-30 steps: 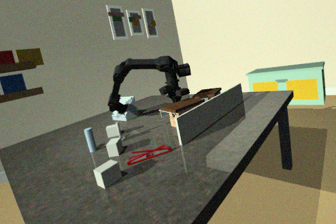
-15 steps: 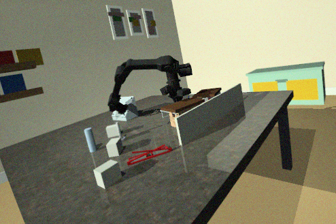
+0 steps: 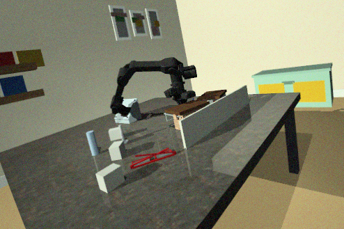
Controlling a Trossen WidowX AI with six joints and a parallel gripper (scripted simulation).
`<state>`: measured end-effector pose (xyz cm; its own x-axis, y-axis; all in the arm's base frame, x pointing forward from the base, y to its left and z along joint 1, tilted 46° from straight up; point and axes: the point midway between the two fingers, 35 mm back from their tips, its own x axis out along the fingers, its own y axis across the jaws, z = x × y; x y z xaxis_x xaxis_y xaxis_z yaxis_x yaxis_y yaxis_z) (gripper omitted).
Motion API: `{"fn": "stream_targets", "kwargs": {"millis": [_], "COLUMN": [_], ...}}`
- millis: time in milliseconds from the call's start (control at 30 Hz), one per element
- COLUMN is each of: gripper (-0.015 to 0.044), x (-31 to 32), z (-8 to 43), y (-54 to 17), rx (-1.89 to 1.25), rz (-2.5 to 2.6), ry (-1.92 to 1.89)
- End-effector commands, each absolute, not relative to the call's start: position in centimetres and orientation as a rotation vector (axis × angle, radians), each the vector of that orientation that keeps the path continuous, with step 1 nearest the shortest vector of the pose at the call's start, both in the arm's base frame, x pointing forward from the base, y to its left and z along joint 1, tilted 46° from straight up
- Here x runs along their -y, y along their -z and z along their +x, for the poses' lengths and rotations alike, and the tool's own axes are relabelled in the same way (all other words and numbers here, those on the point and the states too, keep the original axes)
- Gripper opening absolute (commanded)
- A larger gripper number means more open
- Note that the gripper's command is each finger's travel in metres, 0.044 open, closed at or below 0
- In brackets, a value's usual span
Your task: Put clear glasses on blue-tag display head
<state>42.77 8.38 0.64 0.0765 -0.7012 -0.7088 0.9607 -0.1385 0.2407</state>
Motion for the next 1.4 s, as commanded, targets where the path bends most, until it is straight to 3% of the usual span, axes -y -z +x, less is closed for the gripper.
{"fn": "stream_targets", "kwargs": {"millis": [0, 67, 200, 833, 1367], "gripper": [0.0000, 0.0000, 0.0105, 0.0107, 0.0107], "x": [-8.3, -8.2, -8.3, -10.5, -12.6], "z": [42.8, 42.8, 42.8, 42.4, 36.9], "y": [-0.5, -0.5, -0.5, -2.7, -2.6], "rx": [-0.400, -0.400, -0.399, -0.402, -0.405], "rz": [0.844, 0.844, 0.850, 0.843, 0.841], "ry": [1.498, 1.498, 1.503, 1.504, 1.505]}}
